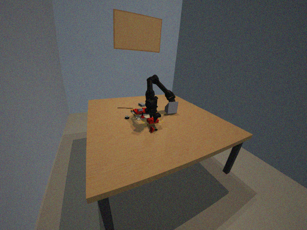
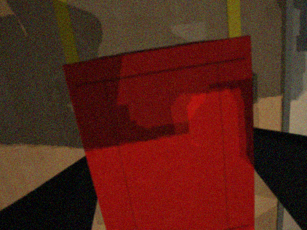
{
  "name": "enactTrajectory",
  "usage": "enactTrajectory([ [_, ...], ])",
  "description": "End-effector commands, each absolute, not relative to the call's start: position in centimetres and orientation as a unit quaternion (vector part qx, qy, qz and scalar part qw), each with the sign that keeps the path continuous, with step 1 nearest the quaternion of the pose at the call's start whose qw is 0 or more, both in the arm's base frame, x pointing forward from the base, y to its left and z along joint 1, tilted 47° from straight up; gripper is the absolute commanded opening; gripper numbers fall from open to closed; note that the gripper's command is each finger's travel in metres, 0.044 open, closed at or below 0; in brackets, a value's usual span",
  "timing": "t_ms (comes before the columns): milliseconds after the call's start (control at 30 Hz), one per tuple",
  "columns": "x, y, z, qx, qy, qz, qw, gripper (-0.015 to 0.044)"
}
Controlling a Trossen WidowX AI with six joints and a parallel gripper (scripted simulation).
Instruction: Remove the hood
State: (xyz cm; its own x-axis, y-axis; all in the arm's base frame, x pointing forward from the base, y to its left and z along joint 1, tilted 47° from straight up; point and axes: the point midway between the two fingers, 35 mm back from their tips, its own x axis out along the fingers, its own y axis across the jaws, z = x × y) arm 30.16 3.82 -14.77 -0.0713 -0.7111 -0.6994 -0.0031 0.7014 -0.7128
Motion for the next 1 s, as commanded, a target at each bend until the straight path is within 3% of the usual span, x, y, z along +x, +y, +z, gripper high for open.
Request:
enactTrajectory([
  [0,30.2,3.8,-14.7,-0.264,0.675,-0.282,0.628,0.0341],
  [133,30.2,3.8,-14.7,-0.264,0.675,-0.282,0.628,0.0440],
  [433,30.7,8.9,-10.0,-0.266,0.675,-0.283,0.627,0.0440],
  [967,30.7,9.1,-9.8,-0.266,0.675,-0.283,0.627,0.0440],
])
